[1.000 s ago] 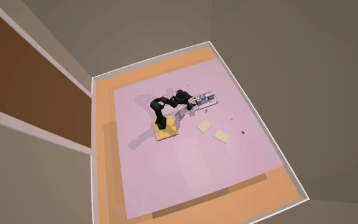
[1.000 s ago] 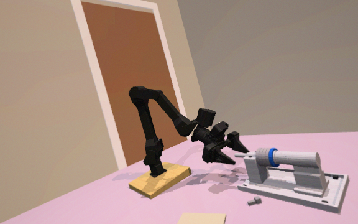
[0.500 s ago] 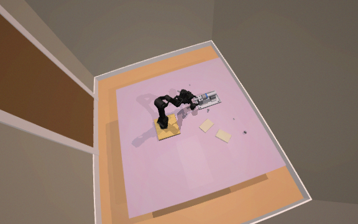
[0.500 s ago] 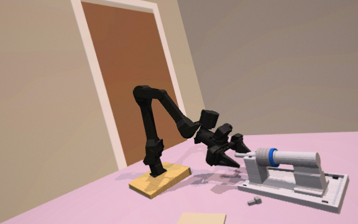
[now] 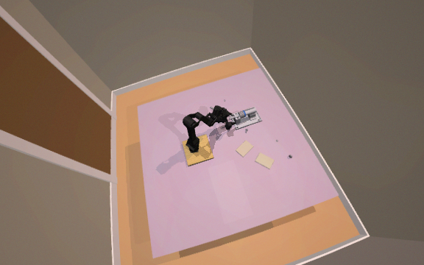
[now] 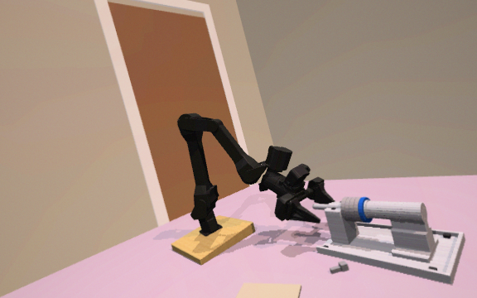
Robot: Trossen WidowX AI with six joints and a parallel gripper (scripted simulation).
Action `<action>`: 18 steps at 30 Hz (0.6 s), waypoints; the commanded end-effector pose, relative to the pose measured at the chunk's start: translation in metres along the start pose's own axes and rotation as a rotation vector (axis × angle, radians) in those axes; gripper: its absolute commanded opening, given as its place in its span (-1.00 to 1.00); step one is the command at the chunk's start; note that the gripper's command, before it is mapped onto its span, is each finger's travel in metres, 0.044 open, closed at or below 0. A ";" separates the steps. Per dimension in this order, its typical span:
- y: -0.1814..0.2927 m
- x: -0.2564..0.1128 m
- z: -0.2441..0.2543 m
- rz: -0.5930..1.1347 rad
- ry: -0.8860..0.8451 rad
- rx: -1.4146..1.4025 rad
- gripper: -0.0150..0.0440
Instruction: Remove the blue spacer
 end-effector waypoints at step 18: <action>0.000 0.000 0.000 0.000 0.000 0.000 -0.34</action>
Point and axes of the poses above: the point midway between the two fingers, 35 mm back from their tips, its own x axis out along the fingers, its own z axis across the jaws, y = z × x, the point moved 1 cm from there along -x, back along the fingers, and after that the axes turned 4 degrees about x, right-handed, at the moved point
